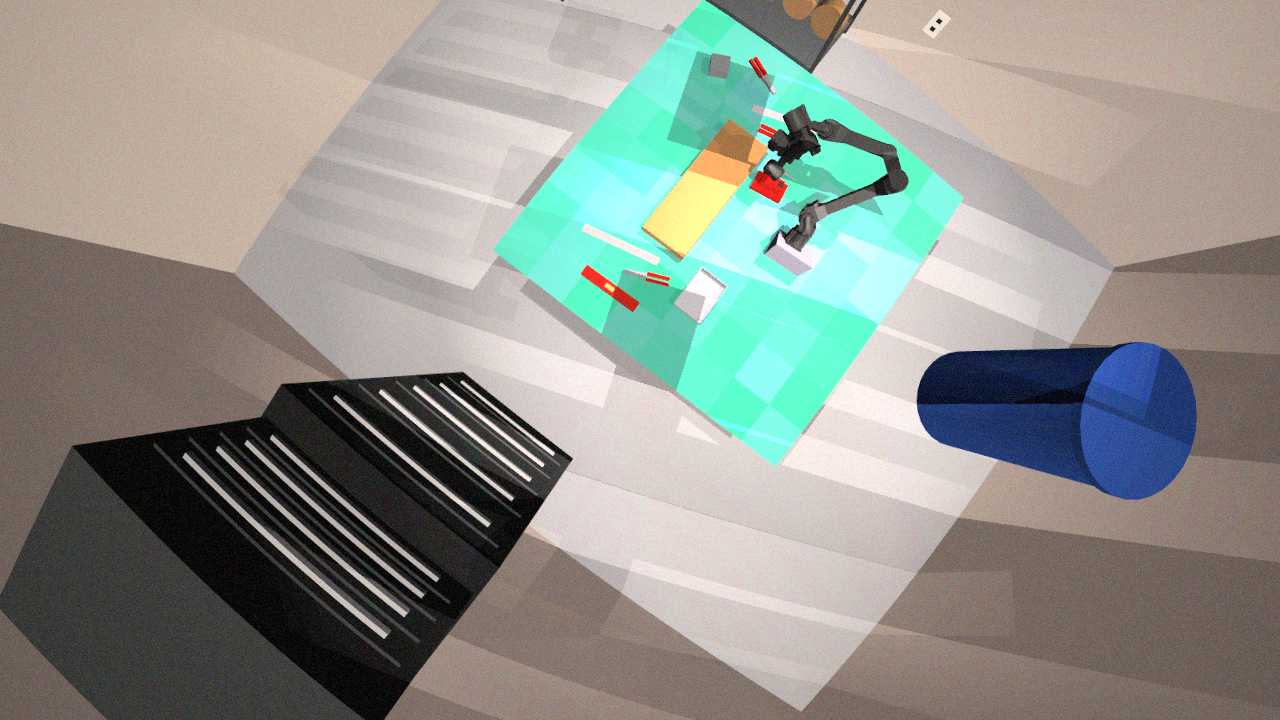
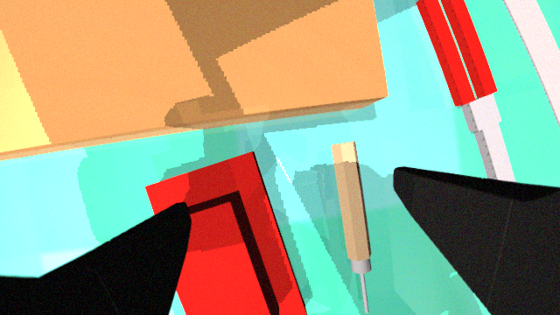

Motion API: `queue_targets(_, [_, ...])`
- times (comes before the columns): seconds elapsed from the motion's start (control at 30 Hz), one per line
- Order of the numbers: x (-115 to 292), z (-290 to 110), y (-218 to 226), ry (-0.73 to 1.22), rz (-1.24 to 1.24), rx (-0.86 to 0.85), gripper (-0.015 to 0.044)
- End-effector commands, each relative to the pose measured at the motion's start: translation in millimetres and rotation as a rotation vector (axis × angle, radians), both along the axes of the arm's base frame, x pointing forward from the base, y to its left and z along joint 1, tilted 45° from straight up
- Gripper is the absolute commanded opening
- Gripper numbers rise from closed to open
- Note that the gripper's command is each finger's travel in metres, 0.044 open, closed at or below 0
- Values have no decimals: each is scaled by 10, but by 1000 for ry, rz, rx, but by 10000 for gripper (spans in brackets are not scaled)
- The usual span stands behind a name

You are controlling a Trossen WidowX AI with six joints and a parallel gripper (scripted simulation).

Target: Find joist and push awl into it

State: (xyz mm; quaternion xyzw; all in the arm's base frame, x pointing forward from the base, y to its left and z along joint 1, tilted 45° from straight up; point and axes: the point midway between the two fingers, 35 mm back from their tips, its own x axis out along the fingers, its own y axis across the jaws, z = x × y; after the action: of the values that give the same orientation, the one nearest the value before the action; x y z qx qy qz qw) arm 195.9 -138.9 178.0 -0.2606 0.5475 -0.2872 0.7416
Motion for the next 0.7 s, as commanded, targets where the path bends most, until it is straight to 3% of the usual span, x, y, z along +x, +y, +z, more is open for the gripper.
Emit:
queue_targets(0.0, [-154,-238,291,103,86,10,440])
queue_targets(0.67, [-270,-349,334,126,104,12,440])
